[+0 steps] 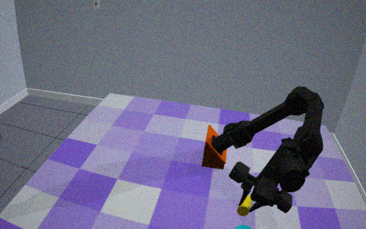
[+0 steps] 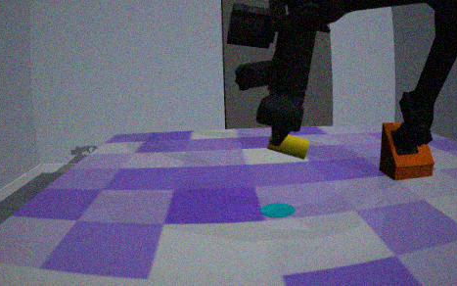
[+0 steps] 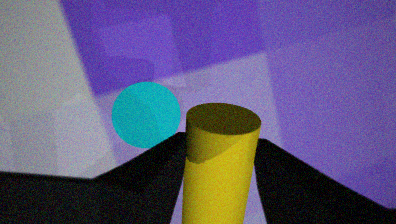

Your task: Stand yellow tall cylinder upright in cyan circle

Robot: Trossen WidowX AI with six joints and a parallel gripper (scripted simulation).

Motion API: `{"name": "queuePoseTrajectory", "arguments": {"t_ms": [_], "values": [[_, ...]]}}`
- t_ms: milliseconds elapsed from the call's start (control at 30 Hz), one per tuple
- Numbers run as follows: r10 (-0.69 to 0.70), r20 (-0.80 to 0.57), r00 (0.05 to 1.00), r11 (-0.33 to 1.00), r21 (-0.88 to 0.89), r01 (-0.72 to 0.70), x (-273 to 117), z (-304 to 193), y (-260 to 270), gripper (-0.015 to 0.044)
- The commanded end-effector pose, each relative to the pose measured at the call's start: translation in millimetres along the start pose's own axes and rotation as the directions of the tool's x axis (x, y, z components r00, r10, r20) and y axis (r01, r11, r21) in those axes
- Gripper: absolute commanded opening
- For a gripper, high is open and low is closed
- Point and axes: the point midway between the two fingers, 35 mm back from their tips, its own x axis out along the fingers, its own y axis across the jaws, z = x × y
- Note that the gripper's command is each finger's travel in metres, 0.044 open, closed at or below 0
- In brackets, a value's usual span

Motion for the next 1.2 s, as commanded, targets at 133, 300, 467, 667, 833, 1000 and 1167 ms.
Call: {"name": "queuePoseTrajectory", "arguments": {"t_ms": [133, 300, 467, 667, 833, 1000, 1167], "values": [[-0.031, 0.039, 0.999, 1.0, -0.002, 0.031, 3.7, -0.7, -0.7, 0.0105], [-0.047, 0.066, 0.997, 0.999, -0.004, 0.048, 5.3, -0.5, -0.9, 0.0105], [-0.062, 0.094, 0.994, 0.998, -0.005, 0.063, 6.7, -0.3, -0.9, 0.0105], [-0.079, 0.128, 0.989, 0.997, -0.005, 0.08, 8.1, 0.0, -0.9, 0.0105], [-0.091, 0.157, 0.983, 0.996, -0.004, 0.093, 9.2, 0.3, -0.8, 0.0105], [-0.103, 0.186, 0.977, 0.994, -0.002, 0.105, 10.1, 0.7, -0.6, 0.0105], [-0.113, 0.216, 0.97, 0.993, 0.0, 0.116, 10.8, 1.0, -0.4, 0.0105]]}}
